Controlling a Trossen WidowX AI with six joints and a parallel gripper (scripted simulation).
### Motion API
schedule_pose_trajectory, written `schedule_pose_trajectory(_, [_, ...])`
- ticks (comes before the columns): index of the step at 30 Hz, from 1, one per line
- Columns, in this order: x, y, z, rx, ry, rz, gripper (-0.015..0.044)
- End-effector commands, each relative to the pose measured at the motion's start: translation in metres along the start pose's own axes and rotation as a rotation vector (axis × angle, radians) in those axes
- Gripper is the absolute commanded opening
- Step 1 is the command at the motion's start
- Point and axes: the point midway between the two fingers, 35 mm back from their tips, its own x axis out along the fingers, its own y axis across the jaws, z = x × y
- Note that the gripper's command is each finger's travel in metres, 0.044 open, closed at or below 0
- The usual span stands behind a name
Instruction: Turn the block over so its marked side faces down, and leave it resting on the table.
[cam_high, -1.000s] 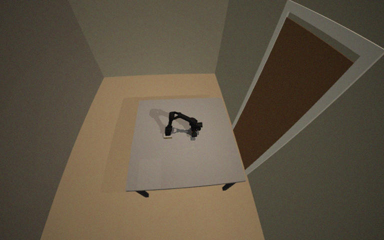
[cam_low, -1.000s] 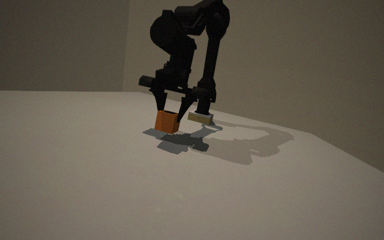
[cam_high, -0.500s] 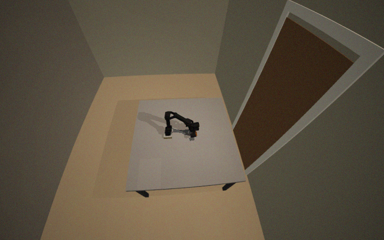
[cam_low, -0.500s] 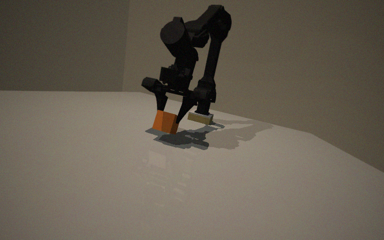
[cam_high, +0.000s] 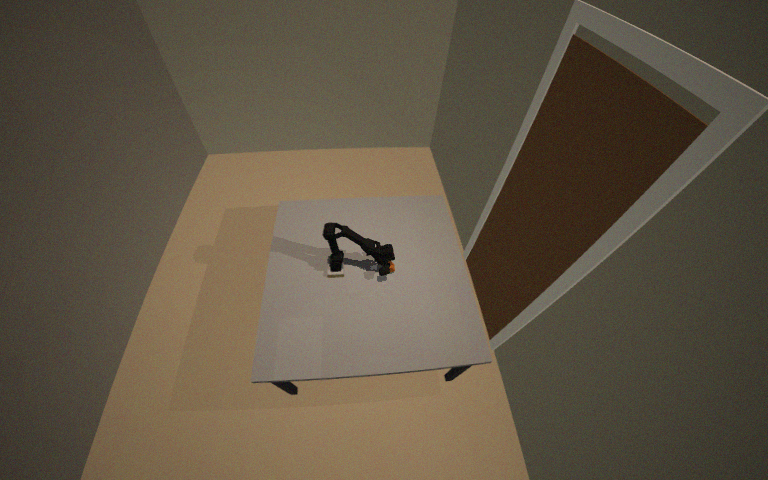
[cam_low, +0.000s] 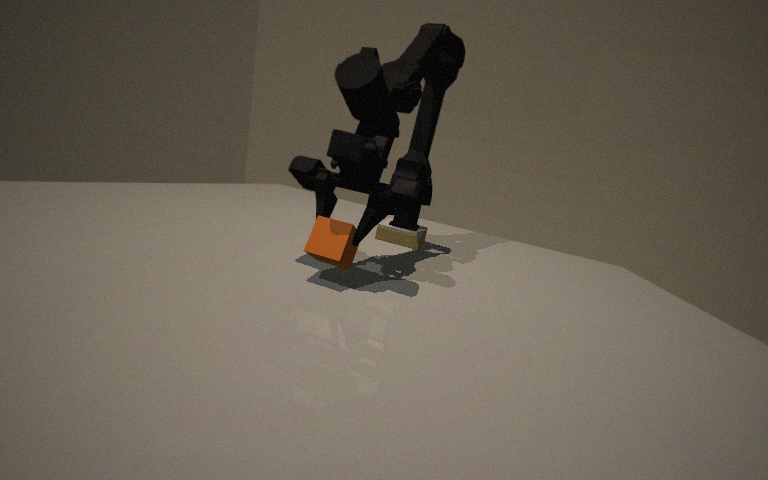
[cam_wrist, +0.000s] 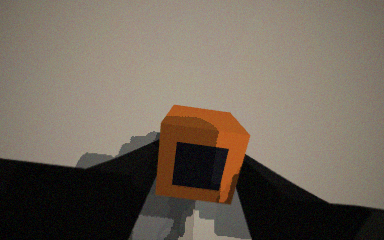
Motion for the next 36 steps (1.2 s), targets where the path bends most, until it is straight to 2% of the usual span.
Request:
schedule_pose_trajectory(1, [0.002, 0.000, 0.001, -0.004, -0.037, 0.002, 0.0000])
schedule_pose_trajectory(18, [0.033, -0.002, -0.003, 0.002, -0.290, 0.004, 0.0000])
schedule_pose_trajectory(36, [0.025, 0.000, -0.017, -0.005, -0.531, 0.003, 0.0000])
